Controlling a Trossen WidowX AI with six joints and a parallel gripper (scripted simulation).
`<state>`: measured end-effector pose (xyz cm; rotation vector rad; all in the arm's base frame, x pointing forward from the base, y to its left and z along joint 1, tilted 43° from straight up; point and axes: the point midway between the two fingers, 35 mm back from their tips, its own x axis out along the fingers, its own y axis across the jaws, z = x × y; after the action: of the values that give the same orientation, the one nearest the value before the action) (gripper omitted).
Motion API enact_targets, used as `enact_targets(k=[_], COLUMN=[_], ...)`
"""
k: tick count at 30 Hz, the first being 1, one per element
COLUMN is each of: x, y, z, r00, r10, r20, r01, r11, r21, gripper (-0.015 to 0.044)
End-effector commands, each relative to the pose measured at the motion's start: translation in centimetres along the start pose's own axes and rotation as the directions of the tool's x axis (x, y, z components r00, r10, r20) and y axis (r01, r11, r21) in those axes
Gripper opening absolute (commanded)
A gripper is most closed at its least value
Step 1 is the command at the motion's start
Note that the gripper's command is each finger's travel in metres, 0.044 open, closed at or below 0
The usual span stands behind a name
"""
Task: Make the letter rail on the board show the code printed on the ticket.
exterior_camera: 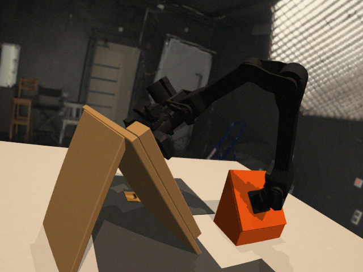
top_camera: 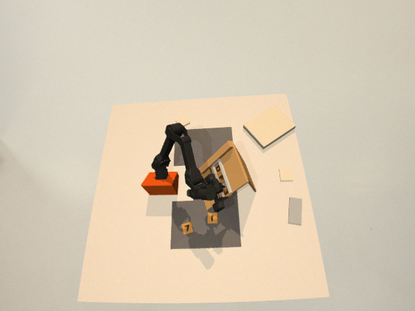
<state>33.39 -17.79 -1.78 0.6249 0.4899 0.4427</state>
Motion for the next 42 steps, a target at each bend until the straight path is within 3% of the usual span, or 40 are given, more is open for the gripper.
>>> enact_targets(k=[1, 34, 42], x=[0.0, 0.0, 0.0], y=[0.1, 2.0, 1.9], z=[0.0, 0.0, 0.0], r00=[1.000, 1.000, 1.000], r10=[-0.003, -0.003, 0.001], r20=[-0.001, -0.001, -0.001], r01=[0.003, 0.003, -0.001], r11=[1.000, 1.000, 1.000], r21=[0.001, 0.003, 0.002], gripper=[0.0000, 0.0000, 0.0210])
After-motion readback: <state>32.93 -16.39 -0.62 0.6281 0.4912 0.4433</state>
